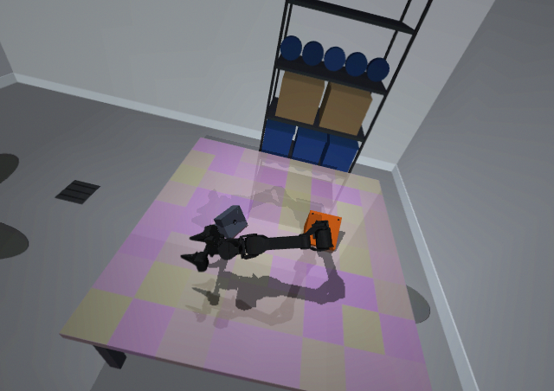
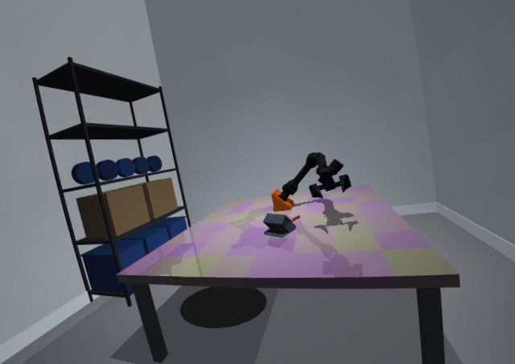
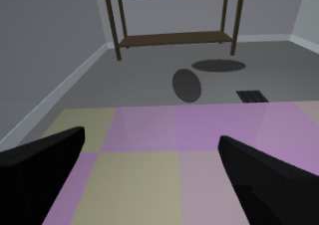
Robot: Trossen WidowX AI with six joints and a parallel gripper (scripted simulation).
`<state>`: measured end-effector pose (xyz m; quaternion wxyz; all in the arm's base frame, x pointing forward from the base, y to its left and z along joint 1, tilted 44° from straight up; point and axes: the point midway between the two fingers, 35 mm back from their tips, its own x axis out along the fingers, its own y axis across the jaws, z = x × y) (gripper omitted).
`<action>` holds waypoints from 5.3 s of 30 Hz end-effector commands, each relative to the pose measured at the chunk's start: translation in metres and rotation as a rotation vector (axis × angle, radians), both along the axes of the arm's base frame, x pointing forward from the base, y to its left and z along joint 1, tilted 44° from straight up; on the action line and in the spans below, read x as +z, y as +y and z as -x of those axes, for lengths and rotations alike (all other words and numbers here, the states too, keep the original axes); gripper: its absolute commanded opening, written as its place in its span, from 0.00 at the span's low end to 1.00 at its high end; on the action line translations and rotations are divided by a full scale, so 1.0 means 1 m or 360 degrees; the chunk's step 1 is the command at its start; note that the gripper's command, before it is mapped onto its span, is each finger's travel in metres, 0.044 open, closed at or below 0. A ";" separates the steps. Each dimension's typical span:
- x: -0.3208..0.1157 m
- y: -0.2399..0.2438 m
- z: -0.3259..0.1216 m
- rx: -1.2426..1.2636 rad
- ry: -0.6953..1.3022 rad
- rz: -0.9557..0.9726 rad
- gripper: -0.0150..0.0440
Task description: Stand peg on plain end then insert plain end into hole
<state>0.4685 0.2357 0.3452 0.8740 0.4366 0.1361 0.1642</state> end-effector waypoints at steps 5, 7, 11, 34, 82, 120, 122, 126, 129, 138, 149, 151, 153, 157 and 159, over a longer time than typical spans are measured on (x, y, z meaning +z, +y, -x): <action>-0.065 -0.025 -0.002 0.0095 0.0296 0.0272 1.00; -0.081 -0.033 0.000 0.0124 0.0378 0.0328 1.00; -0.112 -0.045 0.008 0.0202 0.0529 0.0441 1.00; -0.234 -0.122 0.111 0.0740 0.1489 0.0506 1.00; -0.276 -0.111 0.182 0.1001 0.1937 0.0082 1.00; -0.295 -0.092 0.187 0.1006 0.1936 0.0076 0.44; -0.295 -0.092 0.187 0.1006 0.1936 0.0076 0.44; -0.295 -0.092 0.187 0.1006 0.1936 0.0076 0.40; -0.295 -0.092 0.187 0.1006 0.1936 0.0076 0.36; -0.294 -0.093 0.187 0.0989 0.1923 0.0084 0.34; -0.288 -0.096 0.190 0.0860 0.1834 0.0112 0.34; -0.287 -0.097 0.191 0.0837 0.1818 0.0116 0.34; -0.286 -0.098 0.192 0.0815 0.1802 0.0121 0.34; -0.284 -0.099 0.193 0.0769 0.1770 0.0129 0.34; -0.283 -0.099 0.193 0.0746 0.1754 0.0134 0.34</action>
